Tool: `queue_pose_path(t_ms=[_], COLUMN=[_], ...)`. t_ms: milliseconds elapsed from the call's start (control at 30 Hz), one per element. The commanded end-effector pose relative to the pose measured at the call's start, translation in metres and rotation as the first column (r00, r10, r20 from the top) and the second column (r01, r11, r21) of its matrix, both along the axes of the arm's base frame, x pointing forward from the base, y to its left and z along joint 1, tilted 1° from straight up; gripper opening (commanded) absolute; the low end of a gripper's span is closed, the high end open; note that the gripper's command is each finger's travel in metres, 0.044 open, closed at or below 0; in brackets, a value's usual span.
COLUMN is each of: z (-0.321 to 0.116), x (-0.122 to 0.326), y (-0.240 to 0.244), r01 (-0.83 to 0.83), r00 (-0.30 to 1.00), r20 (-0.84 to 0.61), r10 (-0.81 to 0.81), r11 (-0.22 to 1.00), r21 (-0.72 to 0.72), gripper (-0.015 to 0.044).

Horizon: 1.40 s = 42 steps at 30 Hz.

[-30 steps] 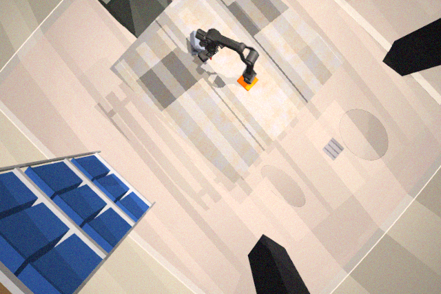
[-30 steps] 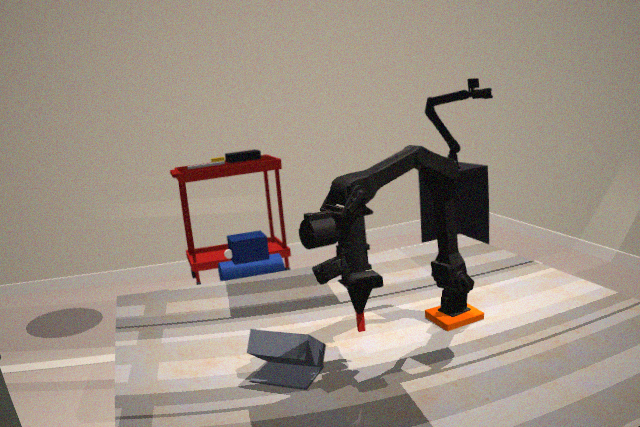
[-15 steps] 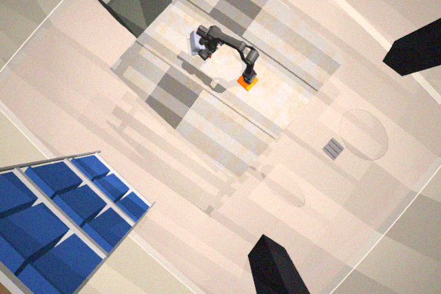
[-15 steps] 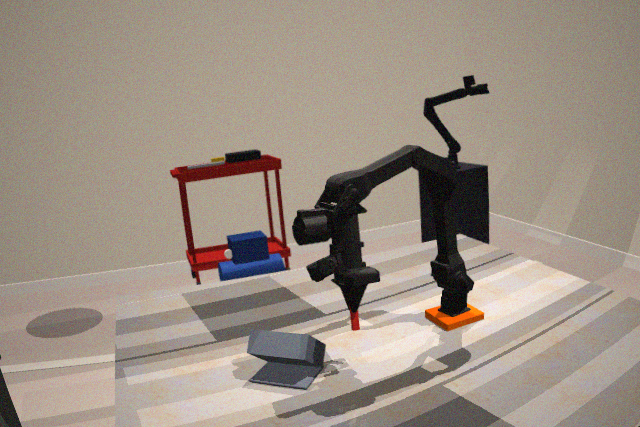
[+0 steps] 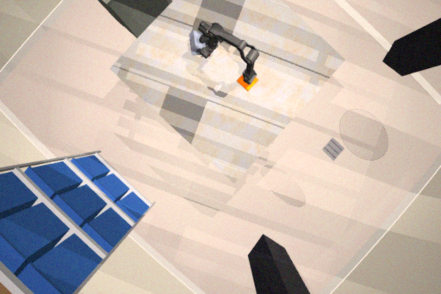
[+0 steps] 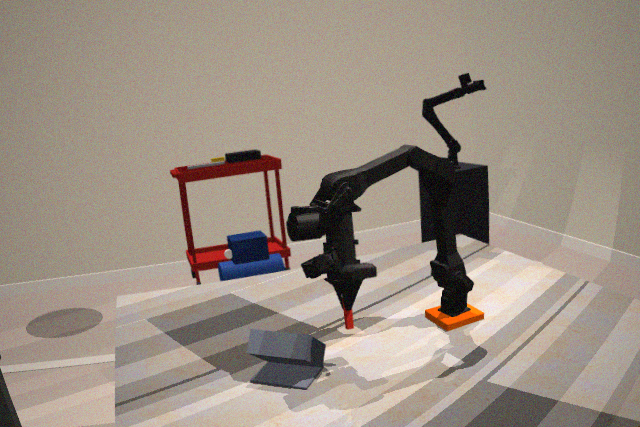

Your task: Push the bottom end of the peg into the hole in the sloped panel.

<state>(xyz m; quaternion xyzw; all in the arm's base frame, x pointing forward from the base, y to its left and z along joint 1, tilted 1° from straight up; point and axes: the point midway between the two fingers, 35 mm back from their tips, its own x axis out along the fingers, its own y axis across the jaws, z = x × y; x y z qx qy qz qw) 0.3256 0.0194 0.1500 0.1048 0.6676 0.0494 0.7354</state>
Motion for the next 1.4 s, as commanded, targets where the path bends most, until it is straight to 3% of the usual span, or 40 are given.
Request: queue_pose_path(t_ms=[0,1367], z=[0.003,0.015], x=[0.004,0.024], y=[-0.003,-0.037], r01=[-0.026,-0.284], r00=[0.999,0.938], r20=[0.024,0.219], r10=[0.026,0.270], r11=[1.000,0.958], r21=[0.012,0.036], gripper=[0.0000,0.0000])
